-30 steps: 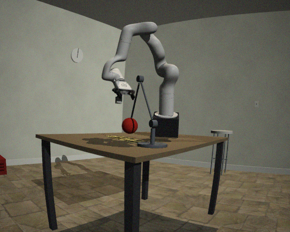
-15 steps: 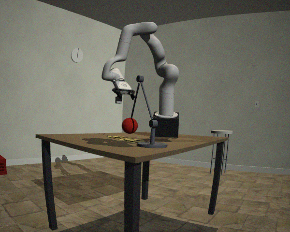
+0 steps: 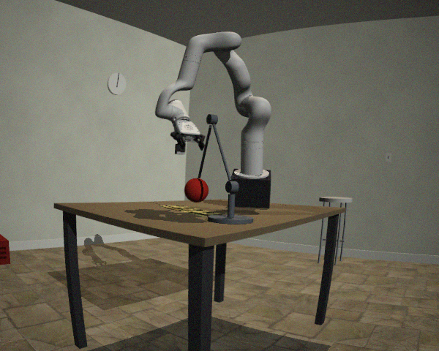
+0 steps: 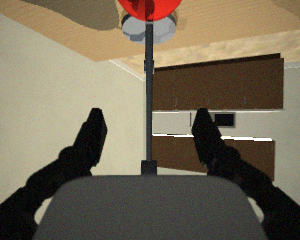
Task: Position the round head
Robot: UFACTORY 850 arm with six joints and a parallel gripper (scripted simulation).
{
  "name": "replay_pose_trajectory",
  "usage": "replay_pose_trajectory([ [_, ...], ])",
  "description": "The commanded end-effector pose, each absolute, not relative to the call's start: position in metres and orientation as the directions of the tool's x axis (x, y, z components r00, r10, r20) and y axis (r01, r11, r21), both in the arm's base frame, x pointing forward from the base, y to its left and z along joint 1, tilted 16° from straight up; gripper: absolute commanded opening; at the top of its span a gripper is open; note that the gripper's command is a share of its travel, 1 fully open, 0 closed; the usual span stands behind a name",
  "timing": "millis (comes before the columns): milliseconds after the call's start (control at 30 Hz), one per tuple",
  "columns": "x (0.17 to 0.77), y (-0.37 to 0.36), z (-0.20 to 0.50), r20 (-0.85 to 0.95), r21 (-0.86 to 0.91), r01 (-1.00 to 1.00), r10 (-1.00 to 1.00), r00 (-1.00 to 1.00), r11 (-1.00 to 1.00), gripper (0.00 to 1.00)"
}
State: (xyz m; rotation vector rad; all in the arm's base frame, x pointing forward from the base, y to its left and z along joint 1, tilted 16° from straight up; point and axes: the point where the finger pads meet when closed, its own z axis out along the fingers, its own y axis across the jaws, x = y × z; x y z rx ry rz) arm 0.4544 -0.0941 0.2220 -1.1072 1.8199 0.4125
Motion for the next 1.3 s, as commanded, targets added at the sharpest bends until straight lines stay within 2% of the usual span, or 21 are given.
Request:
replay_pose_trajectory([
  [0,0.455,-0.091,0.227,-0.817,-0.172,-0.827,-0.547,-0.184,0.536,1.00],
  [267,0.456,-0.088,0.234,-0.778,-0.172,-0.827,-0.588,-0.220,0.536,1.00],
  [1267,0.492,-0.046,0.190,-0.782,-0.172,-0.827,-0.584,-0.216,0.536,1.00],
])
